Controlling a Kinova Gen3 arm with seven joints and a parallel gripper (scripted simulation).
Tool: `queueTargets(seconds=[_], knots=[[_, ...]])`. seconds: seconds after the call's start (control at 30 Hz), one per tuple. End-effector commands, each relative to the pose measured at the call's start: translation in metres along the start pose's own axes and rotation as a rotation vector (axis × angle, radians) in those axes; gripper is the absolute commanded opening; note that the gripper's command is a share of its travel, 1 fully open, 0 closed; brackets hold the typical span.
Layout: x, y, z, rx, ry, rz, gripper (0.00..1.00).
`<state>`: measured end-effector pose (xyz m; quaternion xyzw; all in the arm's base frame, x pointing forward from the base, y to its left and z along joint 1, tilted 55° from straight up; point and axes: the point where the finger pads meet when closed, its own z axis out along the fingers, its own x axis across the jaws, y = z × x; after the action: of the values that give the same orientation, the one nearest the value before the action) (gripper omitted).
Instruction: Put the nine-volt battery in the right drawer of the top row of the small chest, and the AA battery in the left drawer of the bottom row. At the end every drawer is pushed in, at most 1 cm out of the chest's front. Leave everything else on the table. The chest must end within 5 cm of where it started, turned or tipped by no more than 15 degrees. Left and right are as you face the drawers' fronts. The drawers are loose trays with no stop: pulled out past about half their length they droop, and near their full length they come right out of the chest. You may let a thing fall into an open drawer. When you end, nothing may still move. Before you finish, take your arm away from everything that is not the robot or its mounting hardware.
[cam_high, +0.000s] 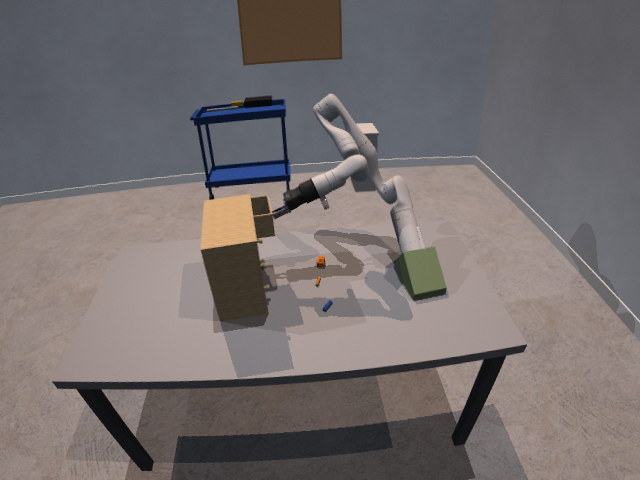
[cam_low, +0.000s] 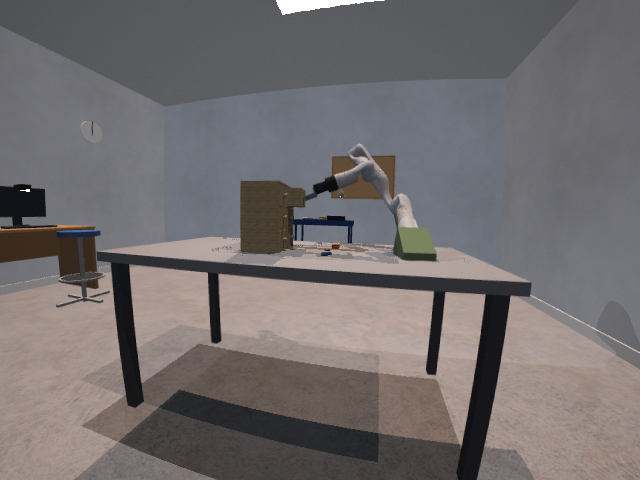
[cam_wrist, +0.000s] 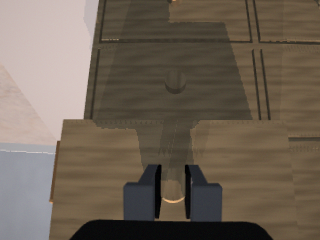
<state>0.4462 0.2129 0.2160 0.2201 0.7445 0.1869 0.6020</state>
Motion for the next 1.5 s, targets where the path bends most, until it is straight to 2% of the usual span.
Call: queueTargets(seconds=[0.0, 0.7, 0.8, 0.83, 0.87, 0.97, 1.0, 1.3, 1.47], knots=[[0.001, 0.001, -0.001, -0.003, 0.002, -0.001, 0.37], [0.001, 0.001, -0.001, -0.003, 0.002, -0.001, 0.37], [0.001, 0.001, -0.001, -0.003, 0.002, -0.001, 0.49], [0.001, 0.001, -0.001, -0.003, 0.002, -0.001, 0.49], [0.001, 0.001, -0.001, -0.003, 0.002, -0.001, 0.55], [0.001, 0.001, -0.001, -0.003, 0.002, -0.001, 0.61], [0.001, 0.001, -0.001, -0.003, 0.002, -0.001, 0.67], [0.001, 0.001, -0.002, -0.003, 0.002, -0.001, 0.67], [0.001, -0.003, -0.013, -0.003, 0.002, -0.001, 0.67]])
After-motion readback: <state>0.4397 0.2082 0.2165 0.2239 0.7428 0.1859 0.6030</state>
